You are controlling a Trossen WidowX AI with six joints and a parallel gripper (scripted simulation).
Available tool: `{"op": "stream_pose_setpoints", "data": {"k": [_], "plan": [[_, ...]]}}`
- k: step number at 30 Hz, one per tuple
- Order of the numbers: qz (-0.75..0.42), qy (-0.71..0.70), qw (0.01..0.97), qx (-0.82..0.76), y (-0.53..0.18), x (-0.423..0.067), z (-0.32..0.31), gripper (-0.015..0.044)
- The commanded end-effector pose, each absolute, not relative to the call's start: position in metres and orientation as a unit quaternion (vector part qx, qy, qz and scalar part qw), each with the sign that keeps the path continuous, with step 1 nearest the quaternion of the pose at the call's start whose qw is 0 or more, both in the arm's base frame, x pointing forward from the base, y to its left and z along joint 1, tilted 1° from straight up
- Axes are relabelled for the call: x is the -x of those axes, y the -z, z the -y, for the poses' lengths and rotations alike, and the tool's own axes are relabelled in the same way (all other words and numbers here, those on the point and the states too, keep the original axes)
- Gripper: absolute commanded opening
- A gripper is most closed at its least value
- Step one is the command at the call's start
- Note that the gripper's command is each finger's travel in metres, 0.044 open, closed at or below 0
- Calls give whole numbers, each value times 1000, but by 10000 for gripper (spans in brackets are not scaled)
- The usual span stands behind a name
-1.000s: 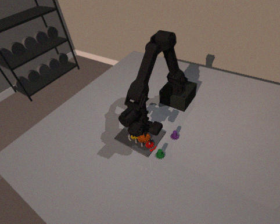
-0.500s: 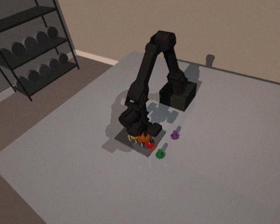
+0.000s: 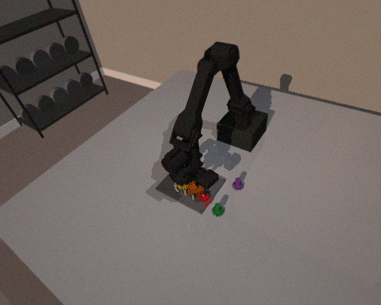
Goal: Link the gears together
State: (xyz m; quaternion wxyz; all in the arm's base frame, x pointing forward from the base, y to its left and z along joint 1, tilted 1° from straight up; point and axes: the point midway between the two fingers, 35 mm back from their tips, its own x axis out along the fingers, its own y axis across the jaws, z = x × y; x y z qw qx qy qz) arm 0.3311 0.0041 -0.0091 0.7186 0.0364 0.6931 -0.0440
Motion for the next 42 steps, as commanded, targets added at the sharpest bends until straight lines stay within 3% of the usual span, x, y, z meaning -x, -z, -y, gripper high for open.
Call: {"op": "stream_pose_setpoints", "data": {"k": [1,7,13,26,31,37,42], "plan": [[-694,40,719,-31,11,-332,-4,0],[-695,8,719,2,12,-331,-5,0],[-695,-5,719,16,6,-331,-4,140],[-695,-5,719,16,-38,-330,-5,140],[-695,-4,718,14,-81,-325,-6,271],[-695,-4,718,14,-81,-325,-6,429],[-695,-4,718,14,-81,-325,-6,440]]}}
